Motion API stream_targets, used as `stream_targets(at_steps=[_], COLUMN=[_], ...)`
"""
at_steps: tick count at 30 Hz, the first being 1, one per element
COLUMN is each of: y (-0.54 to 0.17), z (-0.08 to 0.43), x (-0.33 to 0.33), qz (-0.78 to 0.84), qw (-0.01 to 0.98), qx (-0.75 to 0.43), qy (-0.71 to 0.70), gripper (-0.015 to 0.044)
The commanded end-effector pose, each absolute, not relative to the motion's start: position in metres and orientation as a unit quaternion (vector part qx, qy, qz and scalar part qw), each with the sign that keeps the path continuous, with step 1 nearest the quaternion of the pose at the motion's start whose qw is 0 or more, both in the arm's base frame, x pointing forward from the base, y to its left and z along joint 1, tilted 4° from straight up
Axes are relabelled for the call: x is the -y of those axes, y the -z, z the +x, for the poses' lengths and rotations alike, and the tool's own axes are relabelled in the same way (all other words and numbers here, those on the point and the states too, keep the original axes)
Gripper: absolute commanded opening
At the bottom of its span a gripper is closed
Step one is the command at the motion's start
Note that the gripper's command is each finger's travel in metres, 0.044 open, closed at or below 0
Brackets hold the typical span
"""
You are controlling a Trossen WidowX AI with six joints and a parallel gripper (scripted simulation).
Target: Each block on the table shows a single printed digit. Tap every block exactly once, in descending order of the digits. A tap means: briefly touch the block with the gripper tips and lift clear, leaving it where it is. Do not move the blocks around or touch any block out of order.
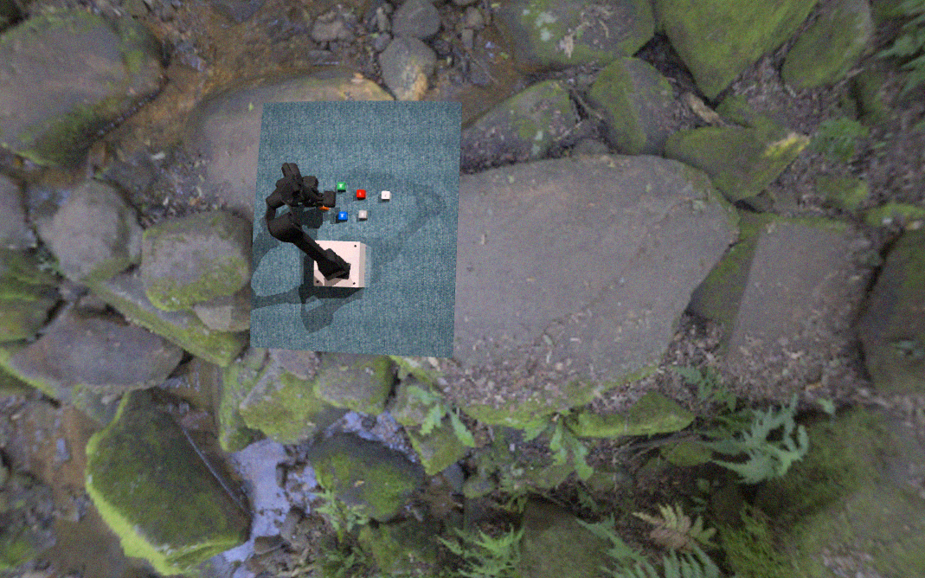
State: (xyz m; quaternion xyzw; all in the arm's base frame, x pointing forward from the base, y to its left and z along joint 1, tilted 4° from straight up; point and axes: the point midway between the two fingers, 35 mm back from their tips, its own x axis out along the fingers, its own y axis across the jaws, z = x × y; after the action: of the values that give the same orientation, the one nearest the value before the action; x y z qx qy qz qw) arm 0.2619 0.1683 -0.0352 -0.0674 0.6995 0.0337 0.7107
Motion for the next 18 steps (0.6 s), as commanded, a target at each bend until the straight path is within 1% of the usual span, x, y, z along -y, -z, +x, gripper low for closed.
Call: stream_targets(at_steps=[1,4,8,13,18], y=[0.040,0.040,0.012,0.006,-0.068], z=[0.261,0.261,0.261,0.261,0.260], x=[-0.168,-0.168,-0.169,-0.170,-0.173], qz=[-0.067,-0.067,-0.067,-0.067,-0.067], qw=[0.710,0.710,0.710,0.710,0.710], qx=[-0.700,-0.700,-0.700,-0.700,-0.700], qy=[-0.034,-0.034,-0.034,-0.034,-0.034], gripper=[0.0020,0.0020,0.0020,0.0020,0.0020])
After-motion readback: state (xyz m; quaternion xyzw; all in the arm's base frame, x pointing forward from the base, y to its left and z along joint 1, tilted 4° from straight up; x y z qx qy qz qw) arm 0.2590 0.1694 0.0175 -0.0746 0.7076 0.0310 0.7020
